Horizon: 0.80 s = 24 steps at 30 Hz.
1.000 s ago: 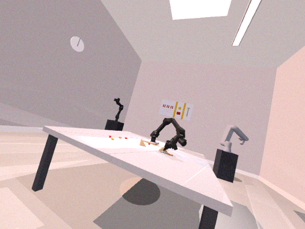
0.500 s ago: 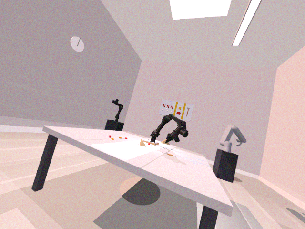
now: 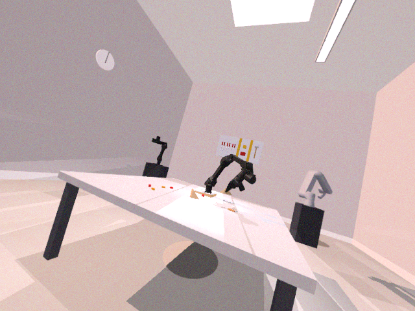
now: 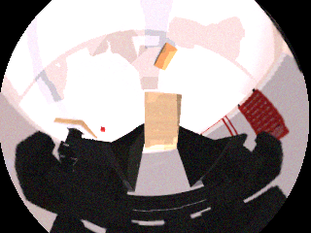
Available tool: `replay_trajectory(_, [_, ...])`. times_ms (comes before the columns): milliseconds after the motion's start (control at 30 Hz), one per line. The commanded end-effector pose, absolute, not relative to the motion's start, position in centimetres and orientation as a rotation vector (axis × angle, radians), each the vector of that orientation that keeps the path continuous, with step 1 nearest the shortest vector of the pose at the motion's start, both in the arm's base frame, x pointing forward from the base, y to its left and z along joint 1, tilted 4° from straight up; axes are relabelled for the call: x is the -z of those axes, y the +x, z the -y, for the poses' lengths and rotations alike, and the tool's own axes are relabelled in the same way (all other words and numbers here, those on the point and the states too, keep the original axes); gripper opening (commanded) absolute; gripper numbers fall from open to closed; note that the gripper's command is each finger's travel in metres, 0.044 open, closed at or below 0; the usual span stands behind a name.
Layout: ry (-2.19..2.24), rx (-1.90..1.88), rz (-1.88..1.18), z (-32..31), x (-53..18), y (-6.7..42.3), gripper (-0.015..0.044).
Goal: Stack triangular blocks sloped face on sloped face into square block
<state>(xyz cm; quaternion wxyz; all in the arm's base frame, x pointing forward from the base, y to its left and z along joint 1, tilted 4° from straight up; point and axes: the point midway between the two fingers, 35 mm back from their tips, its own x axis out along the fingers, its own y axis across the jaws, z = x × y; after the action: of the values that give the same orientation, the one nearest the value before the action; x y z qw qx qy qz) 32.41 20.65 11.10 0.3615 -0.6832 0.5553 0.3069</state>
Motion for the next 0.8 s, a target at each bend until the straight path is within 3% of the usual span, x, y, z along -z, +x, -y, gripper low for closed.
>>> replay_trajectory(0, [-1.65, -0.71, -1.449, -20.46, -11.06, 32.31, 0.0])
replay_trajectory(767, [-0.941, -0.187, -1.482, -20.06, -11.07, 32.34, 0.0])
